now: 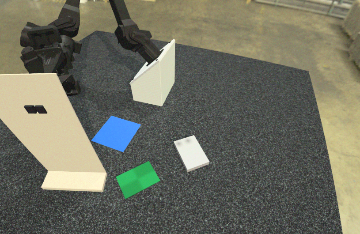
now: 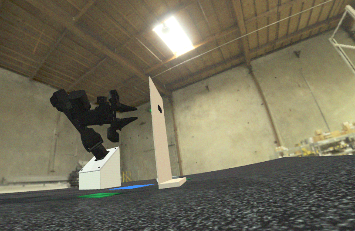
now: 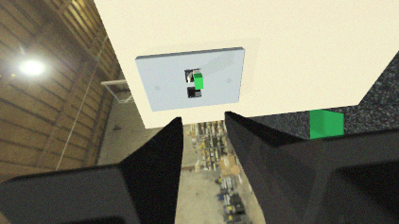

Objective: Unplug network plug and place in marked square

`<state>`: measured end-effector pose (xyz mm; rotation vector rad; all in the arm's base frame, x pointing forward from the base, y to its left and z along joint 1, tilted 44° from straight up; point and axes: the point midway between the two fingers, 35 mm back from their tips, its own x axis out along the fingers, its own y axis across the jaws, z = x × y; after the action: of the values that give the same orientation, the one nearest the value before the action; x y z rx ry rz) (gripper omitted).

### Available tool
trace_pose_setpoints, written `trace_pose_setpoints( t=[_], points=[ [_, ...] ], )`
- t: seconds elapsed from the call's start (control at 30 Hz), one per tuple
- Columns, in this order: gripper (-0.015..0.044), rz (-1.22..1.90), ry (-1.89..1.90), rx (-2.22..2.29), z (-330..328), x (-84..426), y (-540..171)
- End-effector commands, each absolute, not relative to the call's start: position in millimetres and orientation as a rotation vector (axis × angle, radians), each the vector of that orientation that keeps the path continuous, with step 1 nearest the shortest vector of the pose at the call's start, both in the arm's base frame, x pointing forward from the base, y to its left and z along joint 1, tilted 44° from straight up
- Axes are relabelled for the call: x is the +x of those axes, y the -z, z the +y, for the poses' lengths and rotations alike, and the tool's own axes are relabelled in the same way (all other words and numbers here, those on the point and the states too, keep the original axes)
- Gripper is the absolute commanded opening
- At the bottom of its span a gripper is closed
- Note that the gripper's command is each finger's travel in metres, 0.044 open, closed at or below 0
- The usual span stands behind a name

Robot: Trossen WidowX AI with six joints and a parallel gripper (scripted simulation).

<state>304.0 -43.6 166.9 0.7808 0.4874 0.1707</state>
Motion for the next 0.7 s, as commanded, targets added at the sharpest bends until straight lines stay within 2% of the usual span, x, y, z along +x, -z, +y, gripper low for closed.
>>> trace_pose_setpoints(
  t=[0.0, 0.67],
  points=[
    [0.0156, 0.486, -0.167, 0.786, -43.9, 309.4, -166.9],
    [0.0156, 0.487, -0.168, 0.785, -41.3, 335.2, -162.8]
  ],
)
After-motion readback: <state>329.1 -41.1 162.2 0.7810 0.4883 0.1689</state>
